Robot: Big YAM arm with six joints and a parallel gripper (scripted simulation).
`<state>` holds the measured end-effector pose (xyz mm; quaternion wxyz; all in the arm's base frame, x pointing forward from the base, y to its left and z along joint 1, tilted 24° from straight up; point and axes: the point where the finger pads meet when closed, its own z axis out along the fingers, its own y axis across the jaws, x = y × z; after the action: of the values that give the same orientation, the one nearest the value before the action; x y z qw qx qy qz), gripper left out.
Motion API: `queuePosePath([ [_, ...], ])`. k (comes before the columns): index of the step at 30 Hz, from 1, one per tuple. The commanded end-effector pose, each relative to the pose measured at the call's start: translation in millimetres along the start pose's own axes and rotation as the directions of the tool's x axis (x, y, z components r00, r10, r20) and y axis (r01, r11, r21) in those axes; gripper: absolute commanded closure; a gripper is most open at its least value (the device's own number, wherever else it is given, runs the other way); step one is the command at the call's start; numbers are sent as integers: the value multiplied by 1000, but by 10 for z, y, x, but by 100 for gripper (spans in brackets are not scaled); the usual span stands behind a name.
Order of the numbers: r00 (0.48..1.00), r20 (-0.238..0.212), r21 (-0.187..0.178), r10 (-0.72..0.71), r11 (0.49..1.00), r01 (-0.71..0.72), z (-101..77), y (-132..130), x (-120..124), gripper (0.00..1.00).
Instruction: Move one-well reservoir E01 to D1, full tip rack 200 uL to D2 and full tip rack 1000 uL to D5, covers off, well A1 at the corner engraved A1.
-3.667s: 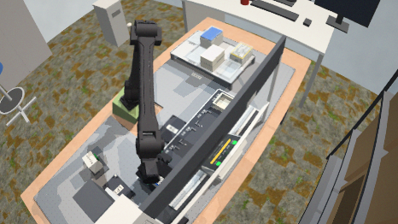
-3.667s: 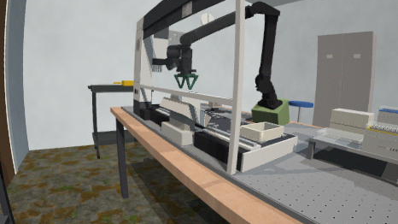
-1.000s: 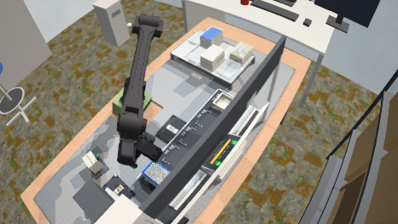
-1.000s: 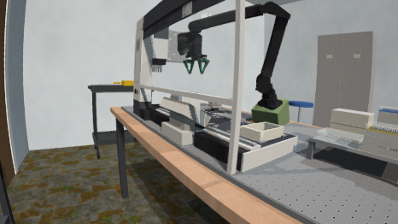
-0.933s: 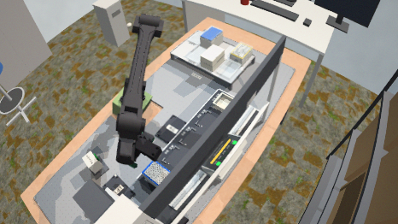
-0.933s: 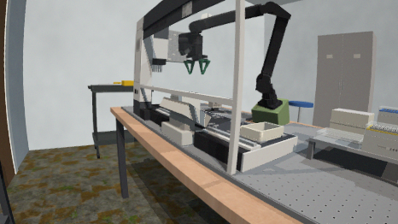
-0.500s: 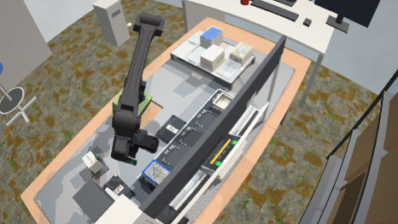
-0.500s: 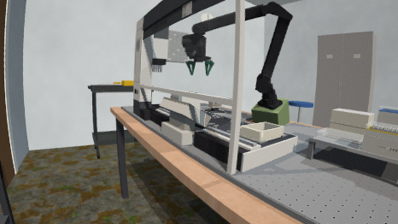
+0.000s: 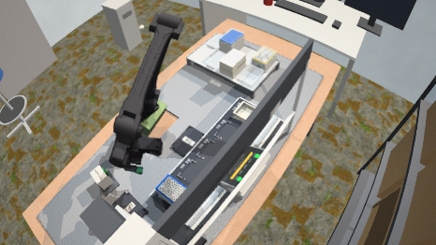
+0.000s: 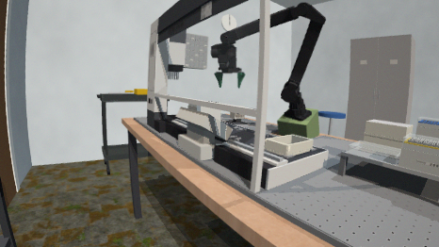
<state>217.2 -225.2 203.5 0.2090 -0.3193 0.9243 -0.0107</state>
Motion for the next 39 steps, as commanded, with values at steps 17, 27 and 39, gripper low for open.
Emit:
queuePosePath([
  [17, 930, -3, 13, -367, 930, 367, 16, 219, 85, 0],
  [27, 890, -6, 10, -456, 890, 456, 28, 560, -122, 0],
  [39, 813, -26, 43, -582, 812, 583, -115, 858, -465, 0],
])
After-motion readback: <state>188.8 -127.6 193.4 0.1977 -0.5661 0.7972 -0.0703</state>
